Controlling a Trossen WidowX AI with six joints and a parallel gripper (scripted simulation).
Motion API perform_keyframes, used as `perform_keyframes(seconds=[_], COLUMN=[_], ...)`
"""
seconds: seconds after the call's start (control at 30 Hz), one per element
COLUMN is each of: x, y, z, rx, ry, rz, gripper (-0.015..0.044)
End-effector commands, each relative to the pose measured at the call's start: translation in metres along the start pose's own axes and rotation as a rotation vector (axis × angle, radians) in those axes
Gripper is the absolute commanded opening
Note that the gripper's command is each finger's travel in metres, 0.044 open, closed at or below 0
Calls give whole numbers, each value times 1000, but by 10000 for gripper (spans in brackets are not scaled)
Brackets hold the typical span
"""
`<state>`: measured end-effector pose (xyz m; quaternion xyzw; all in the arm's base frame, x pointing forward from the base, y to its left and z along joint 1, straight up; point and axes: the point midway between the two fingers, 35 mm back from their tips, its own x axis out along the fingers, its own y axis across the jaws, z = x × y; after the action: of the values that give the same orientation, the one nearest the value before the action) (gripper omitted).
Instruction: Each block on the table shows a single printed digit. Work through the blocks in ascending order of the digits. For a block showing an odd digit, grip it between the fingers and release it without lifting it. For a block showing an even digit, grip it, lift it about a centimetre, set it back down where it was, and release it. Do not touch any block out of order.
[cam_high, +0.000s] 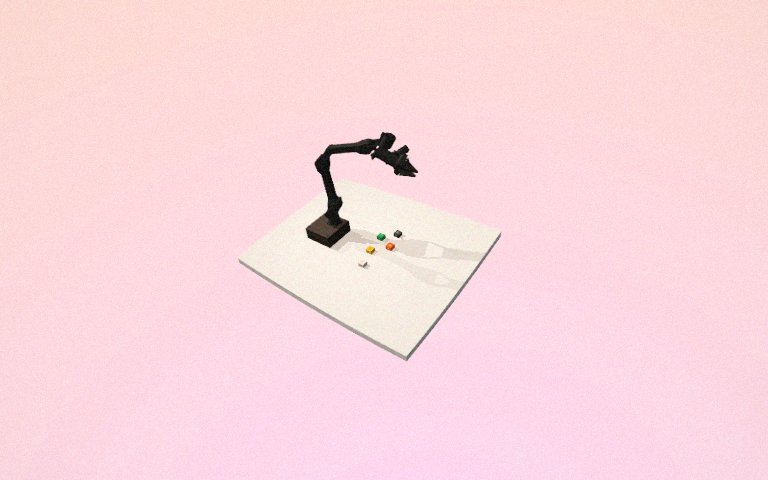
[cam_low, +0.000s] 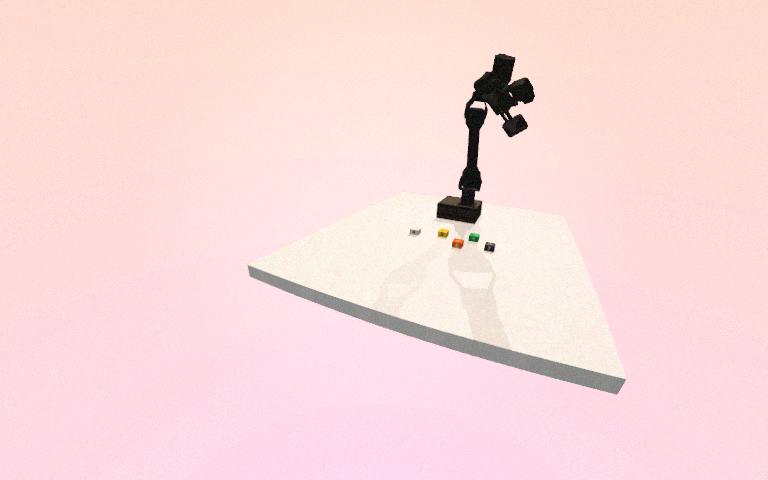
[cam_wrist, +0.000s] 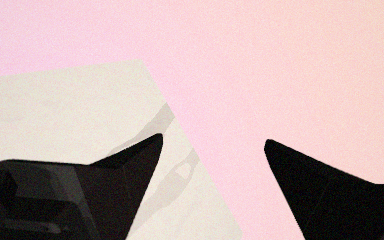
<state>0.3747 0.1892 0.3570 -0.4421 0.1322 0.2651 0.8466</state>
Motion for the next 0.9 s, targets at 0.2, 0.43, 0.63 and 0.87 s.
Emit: perform_keyframes(seconds=[0.2, 0.43, 0.63, 0.87], x=[36, 20, -17, -34], y=[13, 34, 67, 82], z=[-164, -271, -351, -375], rx=[302, 578, 875, 997], ry=[444, 736, 989, 1079], rz=[141, 224, 299, 328], gripper=[400, 400, 400, 400])
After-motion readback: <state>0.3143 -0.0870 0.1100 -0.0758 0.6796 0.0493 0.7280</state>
